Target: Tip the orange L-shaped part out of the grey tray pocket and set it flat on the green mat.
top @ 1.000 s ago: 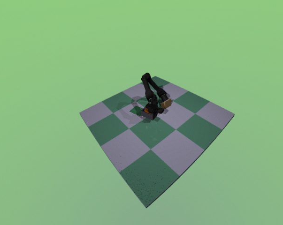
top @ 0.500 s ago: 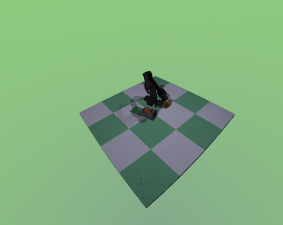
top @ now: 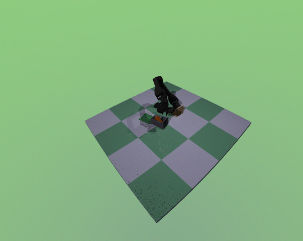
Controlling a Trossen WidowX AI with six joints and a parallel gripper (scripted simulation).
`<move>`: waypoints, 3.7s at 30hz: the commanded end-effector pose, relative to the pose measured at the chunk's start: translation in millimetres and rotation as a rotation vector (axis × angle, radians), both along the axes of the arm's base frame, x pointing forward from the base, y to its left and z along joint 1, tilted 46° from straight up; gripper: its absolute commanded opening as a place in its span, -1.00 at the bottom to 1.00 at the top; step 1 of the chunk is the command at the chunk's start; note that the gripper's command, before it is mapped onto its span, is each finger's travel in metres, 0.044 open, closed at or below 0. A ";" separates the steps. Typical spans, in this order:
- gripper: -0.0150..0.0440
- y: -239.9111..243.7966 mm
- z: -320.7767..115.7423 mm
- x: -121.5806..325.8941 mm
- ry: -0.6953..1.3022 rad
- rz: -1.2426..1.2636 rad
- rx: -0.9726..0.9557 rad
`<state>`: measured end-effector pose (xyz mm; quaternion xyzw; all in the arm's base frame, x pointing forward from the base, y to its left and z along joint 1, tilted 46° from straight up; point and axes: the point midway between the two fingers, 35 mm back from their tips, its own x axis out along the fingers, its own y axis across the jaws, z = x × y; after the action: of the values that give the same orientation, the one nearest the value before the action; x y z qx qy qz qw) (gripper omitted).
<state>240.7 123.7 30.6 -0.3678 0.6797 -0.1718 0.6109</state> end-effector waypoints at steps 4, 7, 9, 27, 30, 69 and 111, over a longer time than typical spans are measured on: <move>0.12 0.0 -0.3 0.2 0.000 0.001 0.001; 0.12 0.0 -0.3 0.2 0.000 0.001 0.001; 0.12 0.0 -0.3 0.2 0.000 0.001 0.001; 0.46 -44.6 50.4 30.8 -1.104 -1.098 0.024; 0.46 -45.2 51.0 31.0 -1.117 -1.110 0.024; 0.46 -85.9 10.6 33.0 -1.118 -1.110 0.024; -0.49 -96.1 0.3 32.2 -1.118 -1.116 0.023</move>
<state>272.7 24.7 28.9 0.1733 0.3587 -0.6056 0.6889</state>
